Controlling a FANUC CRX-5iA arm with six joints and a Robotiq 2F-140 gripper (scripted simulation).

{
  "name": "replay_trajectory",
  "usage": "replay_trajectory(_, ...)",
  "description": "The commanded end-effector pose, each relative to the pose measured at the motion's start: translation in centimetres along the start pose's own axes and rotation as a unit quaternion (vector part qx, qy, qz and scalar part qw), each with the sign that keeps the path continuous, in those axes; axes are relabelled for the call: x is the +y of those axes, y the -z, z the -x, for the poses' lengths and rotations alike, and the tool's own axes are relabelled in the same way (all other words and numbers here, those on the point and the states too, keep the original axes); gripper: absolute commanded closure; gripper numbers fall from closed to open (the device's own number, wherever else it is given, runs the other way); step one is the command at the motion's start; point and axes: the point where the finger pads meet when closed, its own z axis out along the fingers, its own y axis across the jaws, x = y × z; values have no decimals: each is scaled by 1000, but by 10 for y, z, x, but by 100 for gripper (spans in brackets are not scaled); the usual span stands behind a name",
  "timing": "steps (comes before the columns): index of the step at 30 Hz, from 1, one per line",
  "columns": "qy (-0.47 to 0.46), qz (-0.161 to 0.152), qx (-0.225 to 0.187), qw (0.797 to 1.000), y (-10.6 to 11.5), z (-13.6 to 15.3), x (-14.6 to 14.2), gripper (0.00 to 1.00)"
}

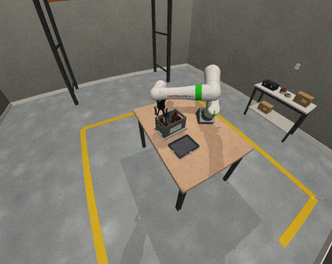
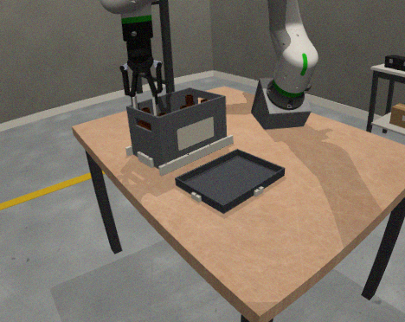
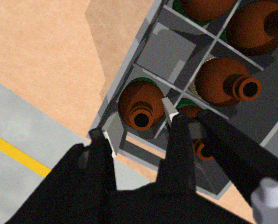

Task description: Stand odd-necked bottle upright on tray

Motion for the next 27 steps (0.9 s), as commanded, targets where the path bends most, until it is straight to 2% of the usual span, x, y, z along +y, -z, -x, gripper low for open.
replay_trajectory(1, 0, -1, 0, 1000, 1, 0, 0, 56)
replay_trajectory(6, 0, -1, 0, 1000, 1, 0, 0, 56)
replay_trajectory(7, 0, -1, 0, 1000, 1, 0, 0, 90)
replay_trajectory(27, 0, -1, 0, 1000, 1, 0, 0, 90)
